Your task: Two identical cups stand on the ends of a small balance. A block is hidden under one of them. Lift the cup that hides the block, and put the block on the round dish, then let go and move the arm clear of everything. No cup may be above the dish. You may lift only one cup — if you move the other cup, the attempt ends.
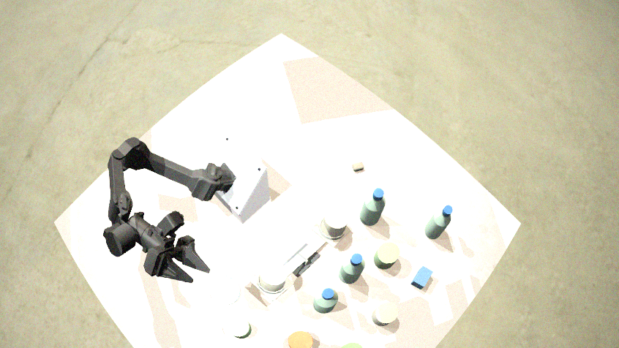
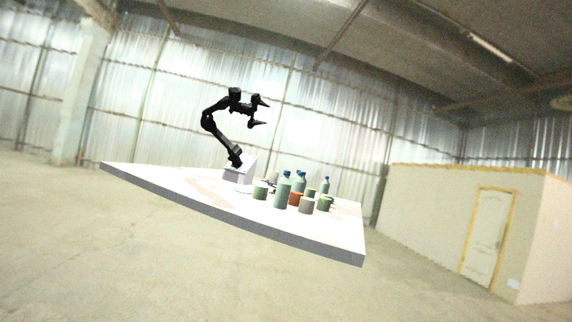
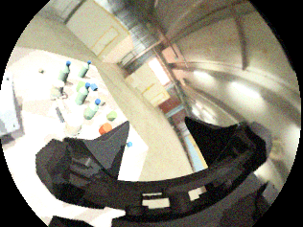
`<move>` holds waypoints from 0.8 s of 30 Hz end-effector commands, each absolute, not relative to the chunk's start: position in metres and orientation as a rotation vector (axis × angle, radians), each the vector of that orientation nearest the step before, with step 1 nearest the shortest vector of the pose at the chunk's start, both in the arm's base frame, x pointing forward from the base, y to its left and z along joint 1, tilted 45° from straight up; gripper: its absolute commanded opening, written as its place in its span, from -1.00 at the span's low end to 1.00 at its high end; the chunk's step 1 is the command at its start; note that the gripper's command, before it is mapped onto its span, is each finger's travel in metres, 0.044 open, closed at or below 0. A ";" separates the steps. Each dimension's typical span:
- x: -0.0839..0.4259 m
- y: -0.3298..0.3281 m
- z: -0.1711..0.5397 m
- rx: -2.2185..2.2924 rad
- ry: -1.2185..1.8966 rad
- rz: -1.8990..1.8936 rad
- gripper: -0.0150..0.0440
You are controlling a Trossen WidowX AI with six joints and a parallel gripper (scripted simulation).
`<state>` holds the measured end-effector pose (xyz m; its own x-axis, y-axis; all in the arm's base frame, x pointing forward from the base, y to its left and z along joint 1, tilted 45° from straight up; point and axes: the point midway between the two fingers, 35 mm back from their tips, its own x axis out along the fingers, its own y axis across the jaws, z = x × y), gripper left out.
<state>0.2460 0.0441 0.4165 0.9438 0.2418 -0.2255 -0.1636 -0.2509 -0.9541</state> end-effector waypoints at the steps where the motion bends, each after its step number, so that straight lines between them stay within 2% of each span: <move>1: 0.257 0.050 0.394 -1.678 0.026 0.441 1.00; 24: 0.272 0.099 0.255 -1.112 0.589 0.546 1.00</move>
<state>0.2738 0.0925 0.2775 0.7625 0.1450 -0.6305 -0.6421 0.2888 -0.7101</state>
